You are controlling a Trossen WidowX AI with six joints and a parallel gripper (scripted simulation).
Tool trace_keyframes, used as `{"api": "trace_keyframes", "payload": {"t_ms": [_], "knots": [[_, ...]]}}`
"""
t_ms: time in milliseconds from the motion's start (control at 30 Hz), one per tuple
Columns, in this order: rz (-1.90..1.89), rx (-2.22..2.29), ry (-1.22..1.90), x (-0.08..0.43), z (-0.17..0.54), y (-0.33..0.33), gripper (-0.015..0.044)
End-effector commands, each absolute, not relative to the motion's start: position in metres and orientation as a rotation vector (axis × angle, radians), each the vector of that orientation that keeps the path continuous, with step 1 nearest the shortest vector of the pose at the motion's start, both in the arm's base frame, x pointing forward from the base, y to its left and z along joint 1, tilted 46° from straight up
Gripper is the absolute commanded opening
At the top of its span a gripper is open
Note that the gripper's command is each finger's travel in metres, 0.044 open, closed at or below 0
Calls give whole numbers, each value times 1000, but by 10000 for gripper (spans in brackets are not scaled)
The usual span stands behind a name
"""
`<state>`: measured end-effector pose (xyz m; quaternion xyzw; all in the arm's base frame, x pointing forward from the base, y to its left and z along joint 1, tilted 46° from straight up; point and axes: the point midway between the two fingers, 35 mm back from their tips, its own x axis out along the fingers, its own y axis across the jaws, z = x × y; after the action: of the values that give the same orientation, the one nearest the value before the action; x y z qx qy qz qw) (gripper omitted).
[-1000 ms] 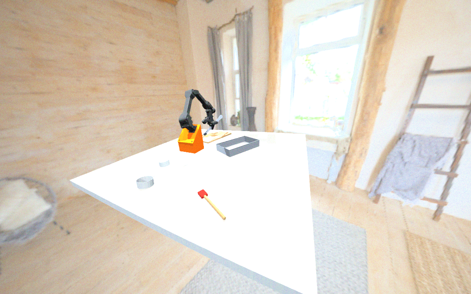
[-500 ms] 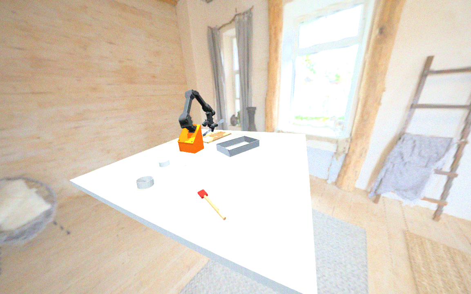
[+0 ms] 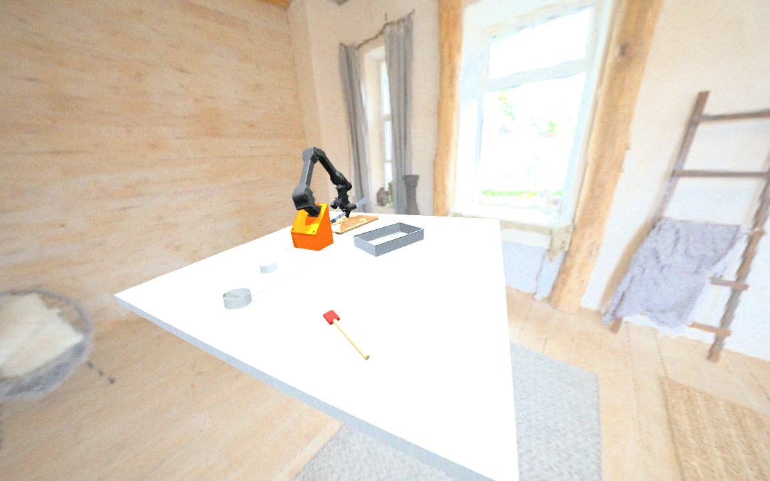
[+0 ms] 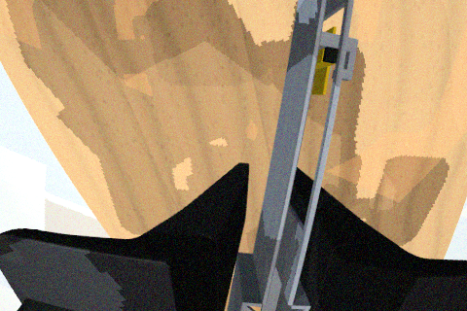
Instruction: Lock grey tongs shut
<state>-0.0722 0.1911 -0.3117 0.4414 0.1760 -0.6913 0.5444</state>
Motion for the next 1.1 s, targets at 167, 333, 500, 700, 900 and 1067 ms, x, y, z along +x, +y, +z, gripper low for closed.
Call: {"api": "trace_keyframes", "payload": {"t_ms": [167, 333, 500, 700, 900, 1067], "knots": [[-1640, 1048, 418, -72, -312, 191, 165], [-1640, 1048, 418, -72, -312, 191, 296], [-1640, 1048, 418, -72, -312, 191, 427], [-1641, 1039, 410, -75, -298, 193, 440], [-1644, 996, 365, -89, -223, 189, 440], [-1644, 955, 317, -98, -151, 171, 440]]}}
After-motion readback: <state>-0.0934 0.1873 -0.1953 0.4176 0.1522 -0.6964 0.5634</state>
